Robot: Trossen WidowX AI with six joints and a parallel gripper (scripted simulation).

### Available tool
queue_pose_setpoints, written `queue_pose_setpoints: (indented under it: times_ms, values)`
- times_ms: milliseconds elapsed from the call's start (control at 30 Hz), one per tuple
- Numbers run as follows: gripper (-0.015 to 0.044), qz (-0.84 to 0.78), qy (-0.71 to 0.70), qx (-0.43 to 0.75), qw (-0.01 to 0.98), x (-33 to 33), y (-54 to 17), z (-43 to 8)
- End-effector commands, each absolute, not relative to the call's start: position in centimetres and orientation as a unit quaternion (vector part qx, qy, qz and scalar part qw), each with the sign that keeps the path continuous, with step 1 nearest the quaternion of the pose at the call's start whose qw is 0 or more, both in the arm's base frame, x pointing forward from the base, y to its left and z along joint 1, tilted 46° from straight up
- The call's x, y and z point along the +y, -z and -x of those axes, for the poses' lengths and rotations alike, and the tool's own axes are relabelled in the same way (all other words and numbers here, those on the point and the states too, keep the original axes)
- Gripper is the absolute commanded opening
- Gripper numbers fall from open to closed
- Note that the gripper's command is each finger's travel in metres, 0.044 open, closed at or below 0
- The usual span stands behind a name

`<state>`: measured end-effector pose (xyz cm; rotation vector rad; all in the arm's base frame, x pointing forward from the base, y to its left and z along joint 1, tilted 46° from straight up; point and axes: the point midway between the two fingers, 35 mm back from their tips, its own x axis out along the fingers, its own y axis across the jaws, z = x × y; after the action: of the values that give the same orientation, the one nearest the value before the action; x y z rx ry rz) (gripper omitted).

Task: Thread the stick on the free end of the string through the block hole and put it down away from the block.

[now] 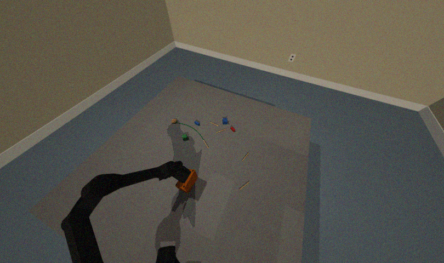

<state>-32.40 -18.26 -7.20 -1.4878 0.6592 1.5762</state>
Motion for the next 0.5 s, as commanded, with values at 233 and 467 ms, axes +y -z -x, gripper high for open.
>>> queue_pose_setpoints:
  times_ms: [233,467]
  values:
    - [0.0440,0.651,-0.665,0.179,0.320,-21.7,6.1,29.6]
    - [0.0440,0.724,-0.685,-0.019,0.076,-28.9,4.3,21.0]
